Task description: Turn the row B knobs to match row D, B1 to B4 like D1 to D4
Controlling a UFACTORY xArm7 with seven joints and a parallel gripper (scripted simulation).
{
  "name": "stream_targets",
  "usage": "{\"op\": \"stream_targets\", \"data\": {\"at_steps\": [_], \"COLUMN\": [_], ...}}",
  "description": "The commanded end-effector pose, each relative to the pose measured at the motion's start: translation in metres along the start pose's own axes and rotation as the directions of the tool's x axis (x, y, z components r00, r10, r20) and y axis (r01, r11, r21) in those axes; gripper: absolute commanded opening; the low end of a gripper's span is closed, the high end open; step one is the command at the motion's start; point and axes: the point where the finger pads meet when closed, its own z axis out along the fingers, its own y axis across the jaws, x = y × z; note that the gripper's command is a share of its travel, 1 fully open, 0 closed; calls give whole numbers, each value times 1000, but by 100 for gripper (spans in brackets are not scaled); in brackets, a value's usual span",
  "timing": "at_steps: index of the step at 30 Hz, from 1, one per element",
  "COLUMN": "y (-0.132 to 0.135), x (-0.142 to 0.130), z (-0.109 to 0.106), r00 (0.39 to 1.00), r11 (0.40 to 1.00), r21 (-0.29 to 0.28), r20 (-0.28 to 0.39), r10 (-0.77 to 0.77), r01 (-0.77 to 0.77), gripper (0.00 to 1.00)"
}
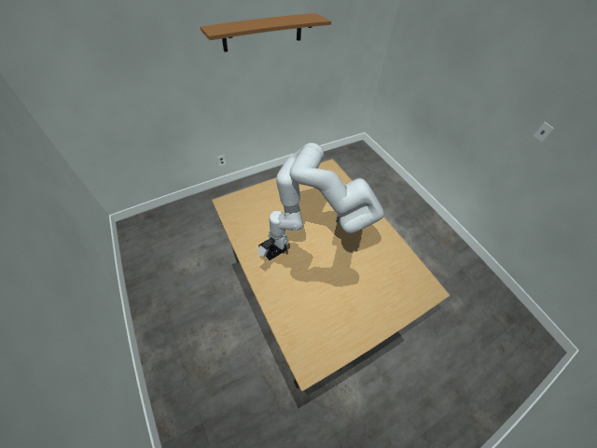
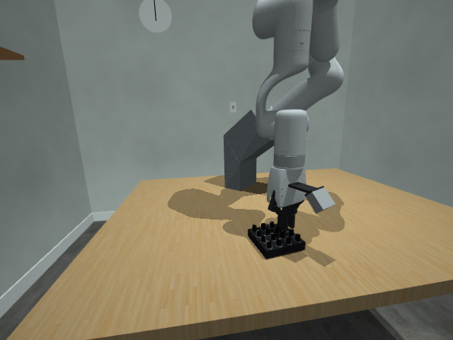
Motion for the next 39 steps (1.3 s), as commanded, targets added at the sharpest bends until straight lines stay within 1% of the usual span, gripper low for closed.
{"op": "stream_targets", "data": {"at_steps": [1, 22, 23, 39], "y": [1, 1, 1, 1], "x": [0, 0, 0, 0], "z": [-1, -1, -1, -1], "r00": [1000, 1000, 1000, 1000], "r11": [1000, 1000, 1000, 1000], "r21": [-2, -2, -2, -2], "r20": [-1, -1, -1, -1], "r10": [0, 0, 0, 0], "r01": [0, 0, 0, 0], "gripper": [19, 19, 8, 8]}}
